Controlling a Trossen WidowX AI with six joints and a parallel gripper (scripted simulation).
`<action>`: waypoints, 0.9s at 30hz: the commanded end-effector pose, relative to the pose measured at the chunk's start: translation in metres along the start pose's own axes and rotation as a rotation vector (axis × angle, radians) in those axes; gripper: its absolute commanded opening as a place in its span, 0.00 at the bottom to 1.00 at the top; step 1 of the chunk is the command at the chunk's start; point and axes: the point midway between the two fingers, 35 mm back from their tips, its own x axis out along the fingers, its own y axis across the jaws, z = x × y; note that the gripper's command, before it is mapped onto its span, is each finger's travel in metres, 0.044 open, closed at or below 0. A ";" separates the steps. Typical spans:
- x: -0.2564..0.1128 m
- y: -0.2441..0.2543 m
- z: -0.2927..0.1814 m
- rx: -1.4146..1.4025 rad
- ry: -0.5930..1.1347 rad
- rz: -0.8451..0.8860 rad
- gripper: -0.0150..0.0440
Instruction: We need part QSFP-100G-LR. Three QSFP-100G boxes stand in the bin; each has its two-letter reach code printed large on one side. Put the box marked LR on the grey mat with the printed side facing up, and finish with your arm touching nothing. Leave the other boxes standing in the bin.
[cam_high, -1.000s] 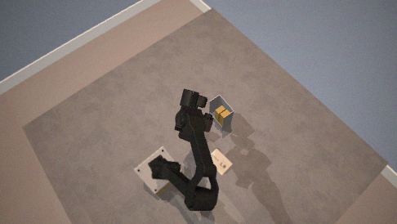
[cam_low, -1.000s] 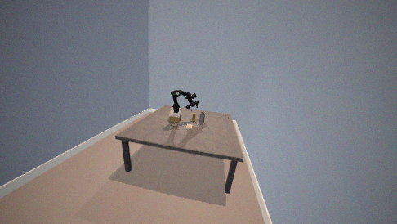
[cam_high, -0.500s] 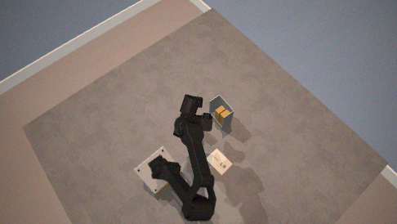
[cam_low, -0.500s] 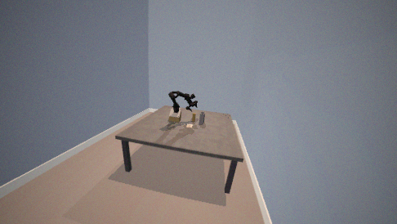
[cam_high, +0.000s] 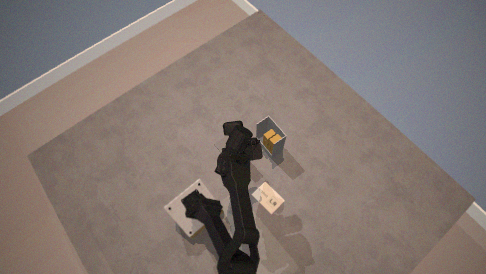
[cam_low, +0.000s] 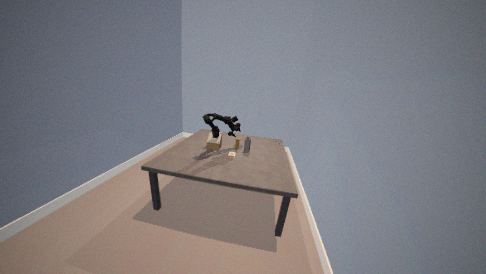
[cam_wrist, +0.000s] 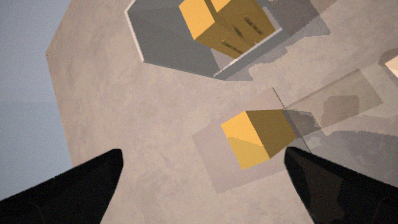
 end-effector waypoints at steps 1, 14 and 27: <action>0.000 -0.002 -0.001 -0.070 0.007 0.040 1.00; -0.001 -0.004 0.001 -0.247 -0.011 0.139 1.00; 0.001 -0.008 0.003 -0.470 0.036 0.251 1.00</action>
